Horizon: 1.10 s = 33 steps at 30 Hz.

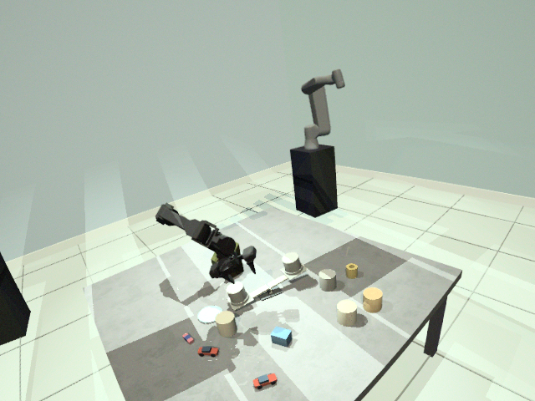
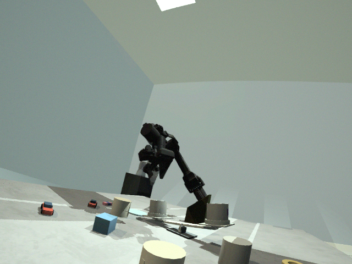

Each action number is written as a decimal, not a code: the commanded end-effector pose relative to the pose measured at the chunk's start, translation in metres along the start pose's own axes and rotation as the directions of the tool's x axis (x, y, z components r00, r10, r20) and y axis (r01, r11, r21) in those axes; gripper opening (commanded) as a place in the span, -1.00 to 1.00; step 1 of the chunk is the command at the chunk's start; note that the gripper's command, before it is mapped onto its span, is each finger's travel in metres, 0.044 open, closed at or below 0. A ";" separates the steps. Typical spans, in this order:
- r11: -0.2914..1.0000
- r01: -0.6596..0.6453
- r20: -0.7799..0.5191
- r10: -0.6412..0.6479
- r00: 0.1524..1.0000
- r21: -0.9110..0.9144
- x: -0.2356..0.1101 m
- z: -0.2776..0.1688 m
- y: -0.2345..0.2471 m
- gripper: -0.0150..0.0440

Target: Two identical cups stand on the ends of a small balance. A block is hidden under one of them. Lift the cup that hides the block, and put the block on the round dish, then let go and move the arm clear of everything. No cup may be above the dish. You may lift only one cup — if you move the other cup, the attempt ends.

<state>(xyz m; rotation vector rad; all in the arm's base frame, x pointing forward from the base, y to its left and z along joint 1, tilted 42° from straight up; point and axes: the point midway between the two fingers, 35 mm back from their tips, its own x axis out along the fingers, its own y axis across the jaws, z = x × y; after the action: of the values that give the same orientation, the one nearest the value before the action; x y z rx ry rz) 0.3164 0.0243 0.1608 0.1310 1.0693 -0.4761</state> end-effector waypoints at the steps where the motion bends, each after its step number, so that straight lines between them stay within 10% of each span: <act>1: 0.997 0.057 -0.025 -0.058 0.998 -0.044 0.004 -0.030 0.016 1.00; 33: 0.857 0.348 0.477 -0.141 0.868 -0.380 -0.028 -0.200 0.053 1.00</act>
<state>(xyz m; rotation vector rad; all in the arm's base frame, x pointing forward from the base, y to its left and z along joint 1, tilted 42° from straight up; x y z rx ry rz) 0.1783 0.1431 0.0832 -0.4725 0.8066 -0.4796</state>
